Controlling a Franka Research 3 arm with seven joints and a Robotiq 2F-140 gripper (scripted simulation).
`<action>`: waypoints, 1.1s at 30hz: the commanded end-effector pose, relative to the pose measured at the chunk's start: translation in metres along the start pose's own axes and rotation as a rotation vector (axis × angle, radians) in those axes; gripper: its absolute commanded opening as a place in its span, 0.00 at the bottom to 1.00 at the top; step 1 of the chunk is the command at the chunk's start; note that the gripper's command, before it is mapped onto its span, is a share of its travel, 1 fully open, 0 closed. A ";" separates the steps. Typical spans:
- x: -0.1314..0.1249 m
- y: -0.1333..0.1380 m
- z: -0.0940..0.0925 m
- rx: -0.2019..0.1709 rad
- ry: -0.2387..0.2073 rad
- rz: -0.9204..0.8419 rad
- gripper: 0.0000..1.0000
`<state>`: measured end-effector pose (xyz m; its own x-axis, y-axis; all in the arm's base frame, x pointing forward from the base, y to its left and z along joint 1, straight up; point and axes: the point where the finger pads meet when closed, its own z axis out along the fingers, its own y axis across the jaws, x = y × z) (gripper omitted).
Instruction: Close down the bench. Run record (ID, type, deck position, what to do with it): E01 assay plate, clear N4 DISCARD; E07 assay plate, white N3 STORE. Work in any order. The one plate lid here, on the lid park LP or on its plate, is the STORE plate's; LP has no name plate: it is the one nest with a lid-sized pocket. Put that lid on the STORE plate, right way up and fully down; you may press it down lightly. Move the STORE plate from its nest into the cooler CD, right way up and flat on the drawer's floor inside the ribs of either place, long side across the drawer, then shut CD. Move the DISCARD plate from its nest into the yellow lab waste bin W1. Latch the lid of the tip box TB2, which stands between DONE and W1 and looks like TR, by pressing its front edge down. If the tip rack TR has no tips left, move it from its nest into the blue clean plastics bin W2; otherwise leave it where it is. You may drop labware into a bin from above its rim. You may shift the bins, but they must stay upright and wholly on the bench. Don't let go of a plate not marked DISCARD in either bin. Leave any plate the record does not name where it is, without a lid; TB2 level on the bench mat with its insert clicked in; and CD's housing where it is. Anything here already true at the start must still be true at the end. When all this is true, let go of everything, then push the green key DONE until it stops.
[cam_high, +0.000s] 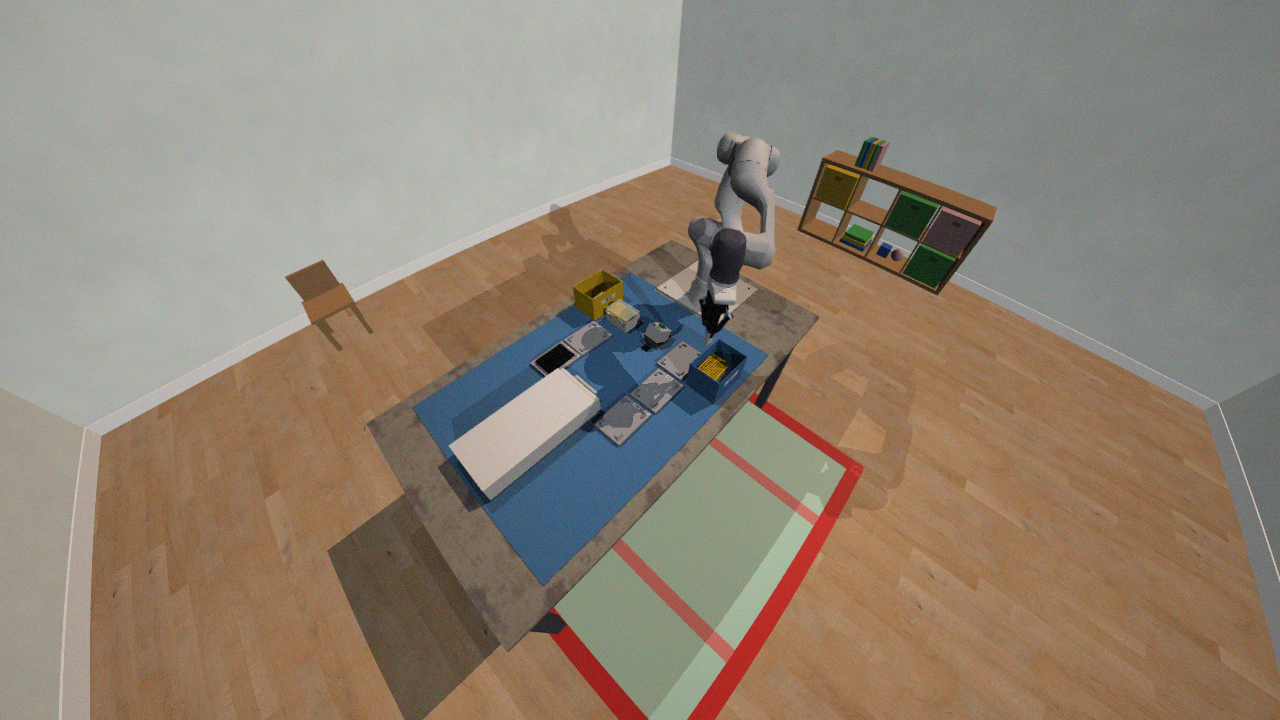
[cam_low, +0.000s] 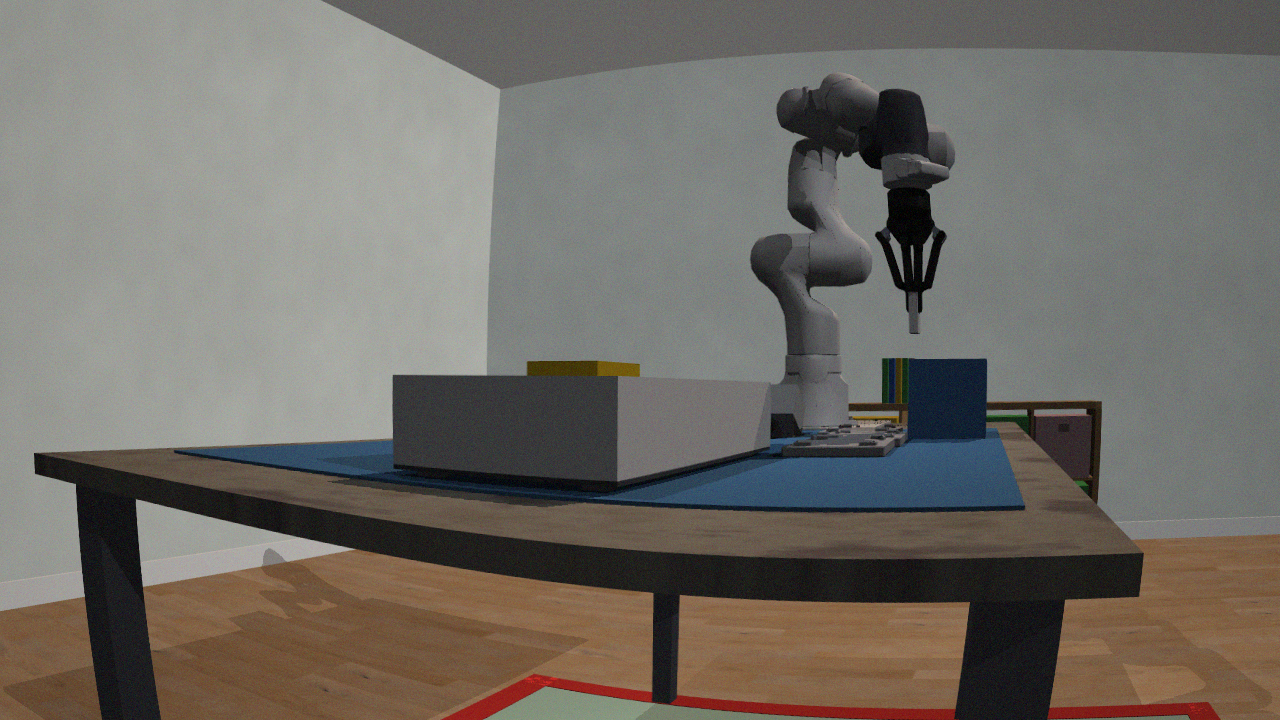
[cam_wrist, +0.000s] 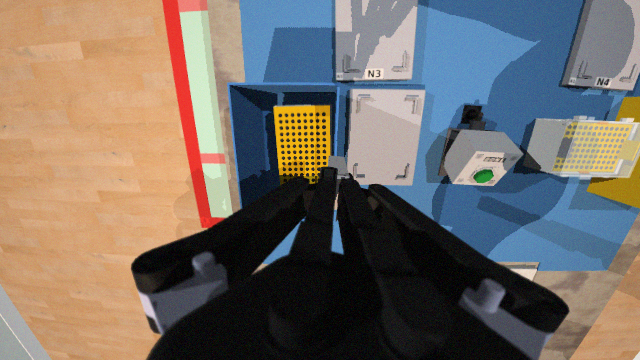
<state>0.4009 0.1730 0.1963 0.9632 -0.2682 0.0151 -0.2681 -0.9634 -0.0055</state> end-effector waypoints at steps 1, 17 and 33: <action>-0.004 0.009 0.000 0.000 -0.009 -0.048 0.00; -0.006 0.069 -0.007 0.000 -0.009 -0.048 0.00; -0.009 0.124 -0.014 0.000 -0.009 -0.048 0.00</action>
<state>0.3653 0.0661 0.2093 0.9634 -0.2676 0.0142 -0.2674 -0.9635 -0.0128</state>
